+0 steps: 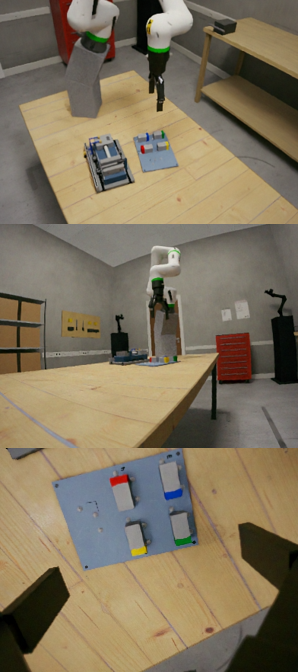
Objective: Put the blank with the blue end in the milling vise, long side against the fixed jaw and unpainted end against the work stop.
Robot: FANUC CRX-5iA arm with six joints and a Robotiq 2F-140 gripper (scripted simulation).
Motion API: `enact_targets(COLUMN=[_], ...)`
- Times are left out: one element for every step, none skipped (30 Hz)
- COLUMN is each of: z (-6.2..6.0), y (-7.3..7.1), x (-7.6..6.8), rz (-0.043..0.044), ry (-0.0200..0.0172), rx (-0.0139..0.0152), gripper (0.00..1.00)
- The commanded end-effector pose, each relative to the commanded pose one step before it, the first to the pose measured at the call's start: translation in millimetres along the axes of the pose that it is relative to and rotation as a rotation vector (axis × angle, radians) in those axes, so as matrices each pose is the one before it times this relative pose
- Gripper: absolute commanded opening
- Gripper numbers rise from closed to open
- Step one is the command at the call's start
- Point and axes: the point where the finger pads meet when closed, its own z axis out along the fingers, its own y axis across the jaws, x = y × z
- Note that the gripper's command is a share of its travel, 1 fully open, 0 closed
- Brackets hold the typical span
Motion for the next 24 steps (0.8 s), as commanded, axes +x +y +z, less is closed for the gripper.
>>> enact_targets(z=[-0.58, -0.02, 0.00, 0.00, 0.01, -0.02, -0.02, -0.02, -0.02, -0.02, -0.02, -0.02, -0.02, -0.02, -0.02, -0.02, -0.02, -0.02, -0.02, 0.00, 0.00, 0.03, 0.01, 0.01], y=[-1.11, -0.12, 0.00, 0.00, 0.05, -0.13, -0.13, -0.13, -0.13, -0.13, -0.13, -0.13, -0.13, -0.13, -0.13, -0.13, -0.13, -0.13, -0.13, 0.00, 0.00, 0.53, 0.34, 0.34], x=[-0.39, -0.03, 0.00, 0.00, 0.01, -0.03, -0.03, -0.03, -0.03, -0.03, -0.03, -0.03, -0.03, -0.03, -0.03, -0.03, -0.03, -0.03, -0.03, 0.00, 0.00, 0.61, 0.57, 0.57], rz=[-0.00026, 0.00000, 0.00000, 0.00000, 0.00000, 0.00000, 0.00000, 0.00000, 0.00000, 0.00000, 0.00000, 0.00000, 0.00000, 0.00000, 0.00000, 0.00000, 0.00000, 0.00000, 0.00000, 0.00000, 0.00000, 0.00000, 0.00000, 0.00000], ry=[-0.00055, 0.00000, 0.00000, 0.00000, 0.00001, 0.00000, 0.00000, 0.00000, 0.00000, 0.00000, 0.00000, 0.00000, 0.00000, 0.00000, 0.00000, 0.00000, 0.00000, 0.00000, 0.00000, 0.00000, 0.00000, 0.00001, 0.00000, 0.00000], rx=[0.00123, 0.00000, 0.00000, 0.00000, 0.00002, 0.00000, 0.00000, 0.00000, 0.00000, 0.00000, 0.00000, 0.00000, 0.00000, 0.00000, 0.00000, 0.00000, 0.00000, 0.00000, 0.00000, 0.00000, 0.00000, 0.00002, 0.00000, 0.00000], gripper=[1.00, 1.00, 1.00, 1.00, 1.00, 1.00, 1.00, 1.00, 1.00, 1.00, 1.00, 1.00, 1.00, 1.00, 1.00, 1.00, 1.00, 1.00, 1.00, 1.00, 1.00, 1.00, 1.00, 1.00])
